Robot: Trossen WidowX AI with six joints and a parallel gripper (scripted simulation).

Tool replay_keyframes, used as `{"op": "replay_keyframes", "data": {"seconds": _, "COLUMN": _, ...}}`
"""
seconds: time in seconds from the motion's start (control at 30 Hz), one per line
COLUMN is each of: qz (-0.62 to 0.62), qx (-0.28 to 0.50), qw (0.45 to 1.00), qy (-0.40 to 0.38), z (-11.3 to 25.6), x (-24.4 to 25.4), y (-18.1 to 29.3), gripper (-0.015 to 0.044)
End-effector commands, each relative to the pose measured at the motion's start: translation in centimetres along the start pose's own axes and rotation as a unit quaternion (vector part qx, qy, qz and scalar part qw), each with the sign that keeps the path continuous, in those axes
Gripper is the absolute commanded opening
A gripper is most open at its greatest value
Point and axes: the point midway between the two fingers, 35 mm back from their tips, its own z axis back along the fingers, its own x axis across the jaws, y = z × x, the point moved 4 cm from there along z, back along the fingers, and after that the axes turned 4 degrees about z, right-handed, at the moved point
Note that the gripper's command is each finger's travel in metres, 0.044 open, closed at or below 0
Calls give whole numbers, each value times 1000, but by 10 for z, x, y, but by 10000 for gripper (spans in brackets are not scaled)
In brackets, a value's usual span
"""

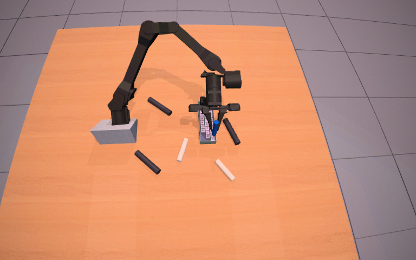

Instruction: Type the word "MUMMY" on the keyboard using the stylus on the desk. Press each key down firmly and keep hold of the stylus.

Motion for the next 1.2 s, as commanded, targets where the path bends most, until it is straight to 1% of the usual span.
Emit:
{"op": "replay_keyframes", "data": {"seconds": 0.0, "qz": -2, "qx": 1, "qw": 1000, "qy": 0, "z": -2, "x": 0, "y": -2, "gripper": 81}}
{"op": "replay_keyframes", "data": {"seconds": 1.17, "qz": -2, "qx": 1, "qw": 1000, "qy": 0, "z": -9, "x": -1, "y": -15, "gripper": 81}}
